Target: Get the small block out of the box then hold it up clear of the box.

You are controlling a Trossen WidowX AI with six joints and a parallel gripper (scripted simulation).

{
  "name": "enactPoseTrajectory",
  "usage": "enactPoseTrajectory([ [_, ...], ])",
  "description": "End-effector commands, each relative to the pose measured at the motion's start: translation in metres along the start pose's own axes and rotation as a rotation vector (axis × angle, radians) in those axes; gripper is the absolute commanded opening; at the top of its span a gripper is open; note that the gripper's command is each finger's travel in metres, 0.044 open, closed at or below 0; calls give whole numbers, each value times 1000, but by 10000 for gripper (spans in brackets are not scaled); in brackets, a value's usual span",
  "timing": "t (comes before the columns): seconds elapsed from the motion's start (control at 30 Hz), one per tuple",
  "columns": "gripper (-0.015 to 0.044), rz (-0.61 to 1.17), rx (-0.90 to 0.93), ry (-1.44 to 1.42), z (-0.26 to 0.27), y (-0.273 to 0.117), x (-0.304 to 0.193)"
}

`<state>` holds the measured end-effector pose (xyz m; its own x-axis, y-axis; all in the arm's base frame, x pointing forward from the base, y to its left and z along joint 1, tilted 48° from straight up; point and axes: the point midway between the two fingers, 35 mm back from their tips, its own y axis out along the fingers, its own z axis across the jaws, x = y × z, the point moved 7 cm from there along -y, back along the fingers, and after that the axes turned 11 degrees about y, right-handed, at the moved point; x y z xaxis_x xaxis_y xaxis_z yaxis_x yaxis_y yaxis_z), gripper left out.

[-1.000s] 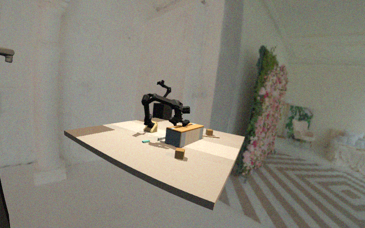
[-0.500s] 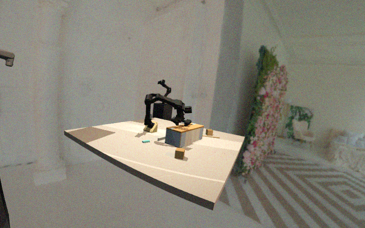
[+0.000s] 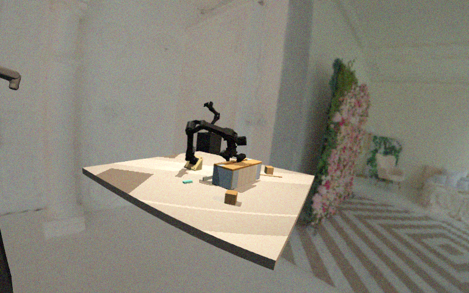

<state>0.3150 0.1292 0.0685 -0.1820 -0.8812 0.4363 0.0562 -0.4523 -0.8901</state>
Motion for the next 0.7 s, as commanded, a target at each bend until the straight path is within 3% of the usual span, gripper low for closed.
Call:
enactPoseTrajectory([
  [0.0, 400, -6, -3, -5, -1, 2, -1],
  [0.67, 400, -4, -3, -5, -5, 9, -20],
])
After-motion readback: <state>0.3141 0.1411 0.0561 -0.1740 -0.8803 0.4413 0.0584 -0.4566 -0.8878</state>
